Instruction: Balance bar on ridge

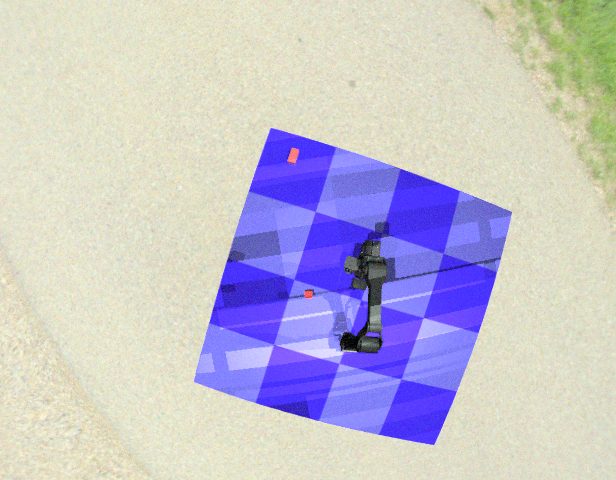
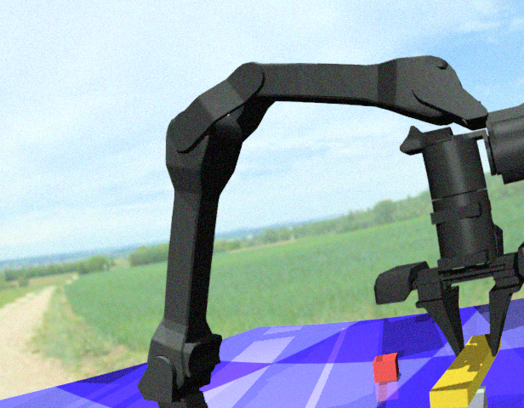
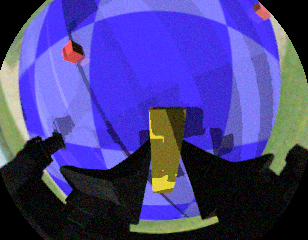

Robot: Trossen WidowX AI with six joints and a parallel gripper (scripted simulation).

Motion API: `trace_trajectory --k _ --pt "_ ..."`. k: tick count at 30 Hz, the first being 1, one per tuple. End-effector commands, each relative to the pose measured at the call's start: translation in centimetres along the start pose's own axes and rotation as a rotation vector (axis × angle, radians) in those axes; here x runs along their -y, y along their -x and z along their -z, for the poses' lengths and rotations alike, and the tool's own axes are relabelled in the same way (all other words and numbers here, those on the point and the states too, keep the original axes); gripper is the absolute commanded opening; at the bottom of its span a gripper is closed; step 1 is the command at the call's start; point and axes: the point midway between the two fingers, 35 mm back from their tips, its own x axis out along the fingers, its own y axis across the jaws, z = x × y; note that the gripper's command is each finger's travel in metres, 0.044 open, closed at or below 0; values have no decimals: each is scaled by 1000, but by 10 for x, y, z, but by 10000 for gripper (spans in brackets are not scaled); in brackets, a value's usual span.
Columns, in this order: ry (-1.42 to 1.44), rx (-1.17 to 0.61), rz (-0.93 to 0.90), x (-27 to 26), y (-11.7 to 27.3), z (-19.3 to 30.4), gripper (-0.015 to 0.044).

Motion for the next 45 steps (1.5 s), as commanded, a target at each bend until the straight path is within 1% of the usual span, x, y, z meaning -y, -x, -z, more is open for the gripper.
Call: trace_trajectory --k 1,45 --pt "5 3 -1 -1 -6 0 0" --pt "5 3 -1 -2 -11 0 0"
